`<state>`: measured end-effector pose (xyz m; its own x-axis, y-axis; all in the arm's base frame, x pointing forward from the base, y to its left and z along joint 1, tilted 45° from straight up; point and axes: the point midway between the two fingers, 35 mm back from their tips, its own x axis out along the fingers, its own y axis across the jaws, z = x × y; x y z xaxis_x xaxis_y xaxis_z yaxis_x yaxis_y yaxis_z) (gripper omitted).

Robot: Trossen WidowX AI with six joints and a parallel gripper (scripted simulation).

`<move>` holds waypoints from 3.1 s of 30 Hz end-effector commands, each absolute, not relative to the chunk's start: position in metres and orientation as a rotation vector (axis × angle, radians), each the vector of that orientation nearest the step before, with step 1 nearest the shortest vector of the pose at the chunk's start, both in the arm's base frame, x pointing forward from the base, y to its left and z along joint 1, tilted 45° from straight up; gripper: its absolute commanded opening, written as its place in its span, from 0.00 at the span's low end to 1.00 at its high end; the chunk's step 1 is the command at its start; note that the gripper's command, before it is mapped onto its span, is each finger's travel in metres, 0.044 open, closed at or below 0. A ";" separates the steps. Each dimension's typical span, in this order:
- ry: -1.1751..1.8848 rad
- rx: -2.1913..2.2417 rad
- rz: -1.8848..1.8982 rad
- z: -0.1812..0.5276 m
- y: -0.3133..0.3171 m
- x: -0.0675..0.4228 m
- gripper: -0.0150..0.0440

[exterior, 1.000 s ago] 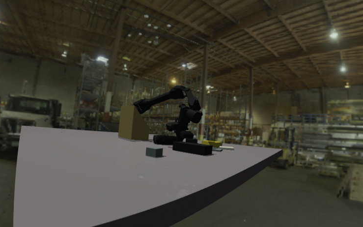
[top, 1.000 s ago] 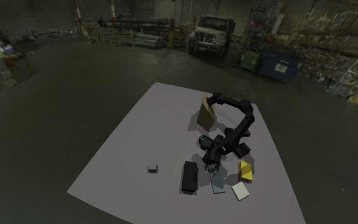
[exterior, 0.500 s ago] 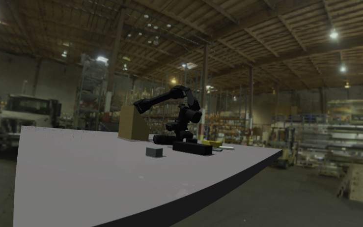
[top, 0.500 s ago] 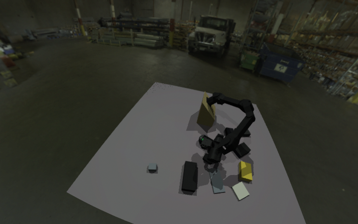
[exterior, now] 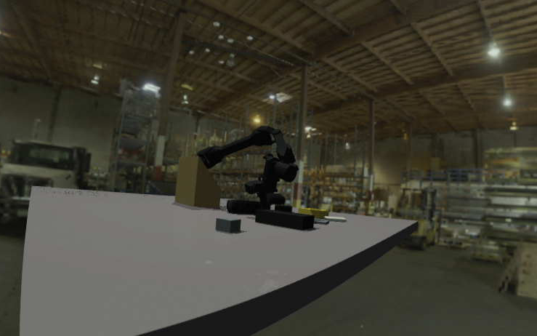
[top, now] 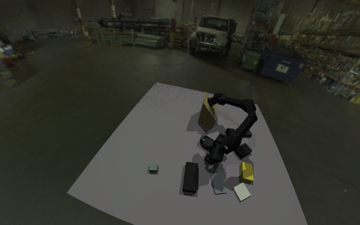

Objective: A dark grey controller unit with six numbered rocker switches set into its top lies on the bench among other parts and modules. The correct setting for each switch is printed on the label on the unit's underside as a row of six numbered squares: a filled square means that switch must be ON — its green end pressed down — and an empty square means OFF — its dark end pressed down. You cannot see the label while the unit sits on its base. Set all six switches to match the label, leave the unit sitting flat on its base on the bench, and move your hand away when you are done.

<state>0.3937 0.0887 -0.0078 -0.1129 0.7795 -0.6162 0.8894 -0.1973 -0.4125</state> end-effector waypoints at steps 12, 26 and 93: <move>1.911 1.992 -1.219 -0.004 0.099 0.377 0.25; 1.911 1.992 -1.220 -0.002 0.103 0.370 0.25; 1.881 2.009 -1.201 0.028 0.048 0.392 0.34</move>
